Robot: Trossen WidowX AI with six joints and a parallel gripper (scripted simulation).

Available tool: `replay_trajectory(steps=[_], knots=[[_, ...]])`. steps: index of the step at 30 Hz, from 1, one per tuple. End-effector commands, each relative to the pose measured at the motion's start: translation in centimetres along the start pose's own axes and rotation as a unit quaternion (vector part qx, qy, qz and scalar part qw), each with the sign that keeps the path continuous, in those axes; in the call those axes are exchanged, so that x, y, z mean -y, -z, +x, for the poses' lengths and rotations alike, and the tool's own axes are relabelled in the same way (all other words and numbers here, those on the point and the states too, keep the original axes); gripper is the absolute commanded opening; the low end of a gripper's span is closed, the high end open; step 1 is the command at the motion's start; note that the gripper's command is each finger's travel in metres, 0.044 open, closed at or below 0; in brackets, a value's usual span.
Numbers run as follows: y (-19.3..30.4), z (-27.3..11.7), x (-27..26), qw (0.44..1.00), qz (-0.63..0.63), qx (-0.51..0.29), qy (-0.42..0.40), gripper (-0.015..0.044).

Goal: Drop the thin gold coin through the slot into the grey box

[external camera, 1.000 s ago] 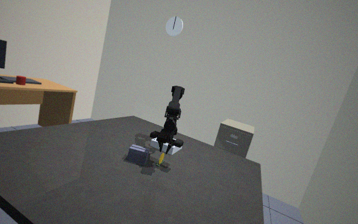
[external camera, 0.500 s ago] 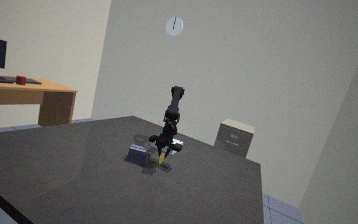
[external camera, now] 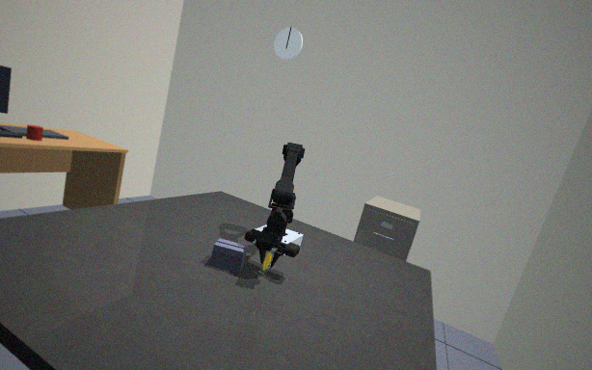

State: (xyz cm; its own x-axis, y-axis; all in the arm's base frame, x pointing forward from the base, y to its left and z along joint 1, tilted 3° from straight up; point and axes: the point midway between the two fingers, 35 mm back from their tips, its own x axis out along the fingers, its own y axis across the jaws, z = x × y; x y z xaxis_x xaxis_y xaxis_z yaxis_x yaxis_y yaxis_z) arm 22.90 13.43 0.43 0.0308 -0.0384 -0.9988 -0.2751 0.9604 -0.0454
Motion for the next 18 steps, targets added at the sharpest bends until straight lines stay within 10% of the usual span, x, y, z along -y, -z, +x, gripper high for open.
replay_trajectory(steps=[1,5,11,18], knots=[[0.19,0.69,0.16,1.0,-0.002,-0.002,0.004,0.0161],[0.24,1.06,0.19,1.0,-0.002,-0.002,0.004,0.0161],[0.24,1.06,0.19,1.0,-0.002,-0.002,0.004,0.0003],[0.24,1.06,0.19,1.0,-0.002,-0.002,0.004,0.0]])
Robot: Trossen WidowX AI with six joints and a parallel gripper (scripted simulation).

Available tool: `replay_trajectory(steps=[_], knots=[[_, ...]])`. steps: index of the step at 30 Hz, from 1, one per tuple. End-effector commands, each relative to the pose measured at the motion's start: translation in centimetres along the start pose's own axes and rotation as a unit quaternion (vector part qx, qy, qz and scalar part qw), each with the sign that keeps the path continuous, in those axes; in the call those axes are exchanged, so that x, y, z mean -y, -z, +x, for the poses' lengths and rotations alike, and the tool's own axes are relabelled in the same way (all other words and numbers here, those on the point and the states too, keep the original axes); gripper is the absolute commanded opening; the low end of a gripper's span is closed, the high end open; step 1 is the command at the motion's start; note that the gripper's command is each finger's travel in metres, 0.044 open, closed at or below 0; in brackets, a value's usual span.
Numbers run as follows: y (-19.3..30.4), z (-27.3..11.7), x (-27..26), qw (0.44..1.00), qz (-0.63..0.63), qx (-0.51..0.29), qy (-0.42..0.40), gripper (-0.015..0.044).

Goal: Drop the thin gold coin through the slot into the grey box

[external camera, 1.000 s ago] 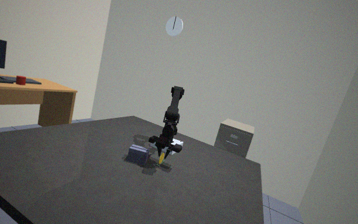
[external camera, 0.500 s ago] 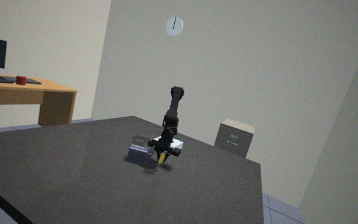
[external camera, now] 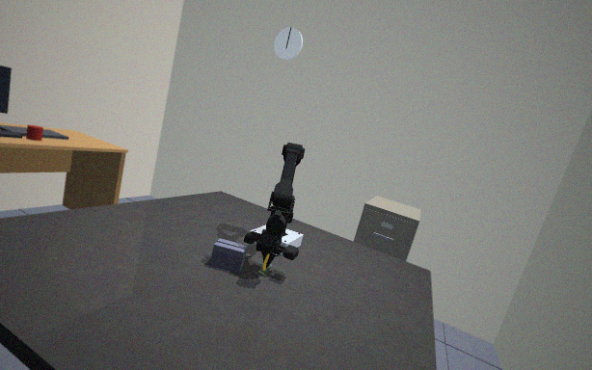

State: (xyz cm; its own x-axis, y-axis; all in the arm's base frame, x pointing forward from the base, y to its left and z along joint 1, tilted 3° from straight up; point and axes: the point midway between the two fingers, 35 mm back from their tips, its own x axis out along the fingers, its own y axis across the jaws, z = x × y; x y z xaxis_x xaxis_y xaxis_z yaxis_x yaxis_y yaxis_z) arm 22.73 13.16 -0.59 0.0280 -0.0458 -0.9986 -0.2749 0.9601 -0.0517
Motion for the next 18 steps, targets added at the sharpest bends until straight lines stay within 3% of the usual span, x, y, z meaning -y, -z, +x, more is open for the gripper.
replay_trajectory(steps=[1,18], knots=[[0.0,0.0,0.0,1.0,-0.002,0.001,0.001,0.0],[-0.5,-3.7,-0.1,1.0,-0.002,0.001,0.001,0.0]])
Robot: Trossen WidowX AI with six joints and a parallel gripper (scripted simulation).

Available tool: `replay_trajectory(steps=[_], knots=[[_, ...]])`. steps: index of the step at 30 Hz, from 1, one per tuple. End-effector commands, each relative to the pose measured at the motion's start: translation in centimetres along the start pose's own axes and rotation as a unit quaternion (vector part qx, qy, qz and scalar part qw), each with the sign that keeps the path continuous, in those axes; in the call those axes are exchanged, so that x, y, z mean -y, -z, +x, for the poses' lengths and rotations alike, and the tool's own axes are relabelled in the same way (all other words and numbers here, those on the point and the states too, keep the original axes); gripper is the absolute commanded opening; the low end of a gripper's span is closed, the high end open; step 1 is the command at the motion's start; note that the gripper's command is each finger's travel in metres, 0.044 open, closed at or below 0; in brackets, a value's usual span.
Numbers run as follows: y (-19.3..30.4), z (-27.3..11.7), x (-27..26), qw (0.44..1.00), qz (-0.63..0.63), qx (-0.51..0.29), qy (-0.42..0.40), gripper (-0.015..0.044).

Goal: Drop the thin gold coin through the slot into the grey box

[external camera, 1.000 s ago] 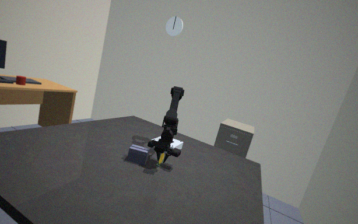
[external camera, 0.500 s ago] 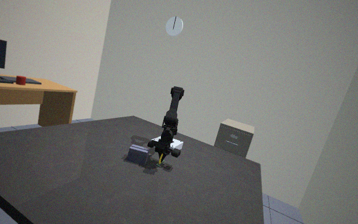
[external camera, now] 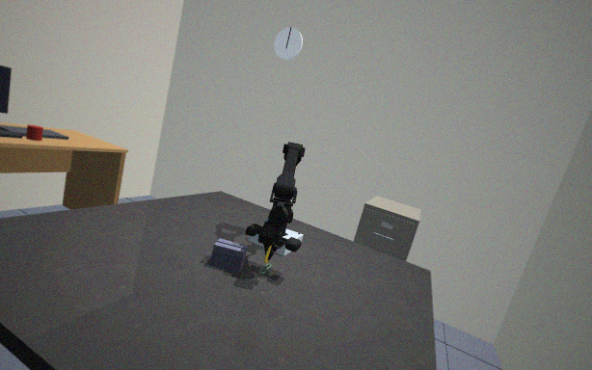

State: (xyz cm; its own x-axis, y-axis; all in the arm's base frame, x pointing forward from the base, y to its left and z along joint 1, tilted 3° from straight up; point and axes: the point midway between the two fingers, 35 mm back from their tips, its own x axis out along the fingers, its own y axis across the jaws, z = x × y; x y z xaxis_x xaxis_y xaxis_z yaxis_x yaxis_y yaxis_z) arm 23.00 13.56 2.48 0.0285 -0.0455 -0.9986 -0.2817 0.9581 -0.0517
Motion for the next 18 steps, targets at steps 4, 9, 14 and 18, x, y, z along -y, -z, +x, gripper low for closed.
replay_trajectory(steps=[4,9,14,18], knots=[[-0.1,-1.7,0.0,1.0,0.001,0.001,0.001,0.0],[-0.1,-2.9,0.0,1.0,0.001,0.001,0.001,0.0],[0.0,-4.2,0.0,1.0,0.001,0.001,0.001,0.0],[0.1,-5.3,0.1,1.0,0.001,0.001,0.001,0.0]])
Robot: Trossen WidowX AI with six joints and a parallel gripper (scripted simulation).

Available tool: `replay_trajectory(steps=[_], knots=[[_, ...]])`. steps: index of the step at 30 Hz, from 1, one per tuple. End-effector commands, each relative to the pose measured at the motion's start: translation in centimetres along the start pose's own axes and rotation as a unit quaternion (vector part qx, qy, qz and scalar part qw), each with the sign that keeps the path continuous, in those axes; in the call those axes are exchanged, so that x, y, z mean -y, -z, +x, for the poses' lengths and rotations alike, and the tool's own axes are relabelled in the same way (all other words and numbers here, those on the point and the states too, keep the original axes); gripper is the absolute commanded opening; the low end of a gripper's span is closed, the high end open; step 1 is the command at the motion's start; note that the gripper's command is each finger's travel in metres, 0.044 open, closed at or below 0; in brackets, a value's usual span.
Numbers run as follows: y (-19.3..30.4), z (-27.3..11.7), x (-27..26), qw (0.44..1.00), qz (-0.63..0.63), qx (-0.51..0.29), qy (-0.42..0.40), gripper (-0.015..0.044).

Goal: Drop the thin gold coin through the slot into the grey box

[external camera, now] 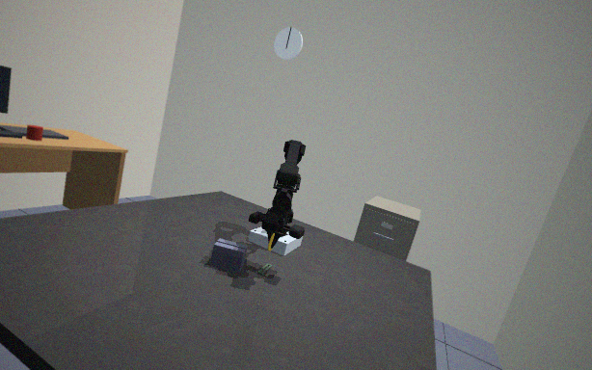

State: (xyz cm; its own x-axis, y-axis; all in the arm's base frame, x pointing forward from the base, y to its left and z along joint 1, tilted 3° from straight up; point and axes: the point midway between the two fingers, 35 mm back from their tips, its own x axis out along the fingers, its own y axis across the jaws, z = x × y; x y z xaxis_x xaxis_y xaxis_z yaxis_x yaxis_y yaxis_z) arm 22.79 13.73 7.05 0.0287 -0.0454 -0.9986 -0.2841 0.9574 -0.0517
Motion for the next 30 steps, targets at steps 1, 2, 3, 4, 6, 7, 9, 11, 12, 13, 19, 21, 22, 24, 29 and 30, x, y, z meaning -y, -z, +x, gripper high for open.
replay_trajectory(steps=[1,2,3,4,6,7,9,11,12,13,19,21,22,24,29,30], knots=[[0.09,-0.95,0.05,1.0,0.002,0.0,0.001,0.0],[0.13,-1.21,0.06,1.0,0.002,0.0,0.001,0.0],[0.18,-1.47,0.07,1.0,0.002,0.0,0.001,0.0],[0.21,-1.69,0.08,1.0,0.002,0.0,0.001,0.0],[0.25,-1.86,0.09,1.0,0.002,0.0,0.001,0.0],[0.25,-1.86,0.09,1.0,0.005,0.0,0.001,0.0],[0.26,-1.86,0.09,1.0,0.028,0.0,0.001,0.0],[0.28,-1.87,0.1,0.998,0.063,0.0,0.001,0.0],[0.29,-1.87,0.1,0.997,0.08,0.0,0.001,0.0],[0.3,-1.87,0.1,0.995,0.098,0.0,0.001,0.0],[0.36,-1.87,0.11,0.98,0.201,0.0,0.001,0.0],[0.38,-1.87,0.11,0.972,0.235,0.0,0.001,0.0],[0.39,-1.88,0.11,0.968,0.252,0.0,0.001,0.0],[0.41,-1.88,0.11,0.958,0.285,0.0,0.001,0.0],[0.46,-1.88,0.12,0.93,0.367,0.0,0.0,0.0],[0.47,-1.88,0.12,0.924,0.383,0.0,0.0,0.0]])
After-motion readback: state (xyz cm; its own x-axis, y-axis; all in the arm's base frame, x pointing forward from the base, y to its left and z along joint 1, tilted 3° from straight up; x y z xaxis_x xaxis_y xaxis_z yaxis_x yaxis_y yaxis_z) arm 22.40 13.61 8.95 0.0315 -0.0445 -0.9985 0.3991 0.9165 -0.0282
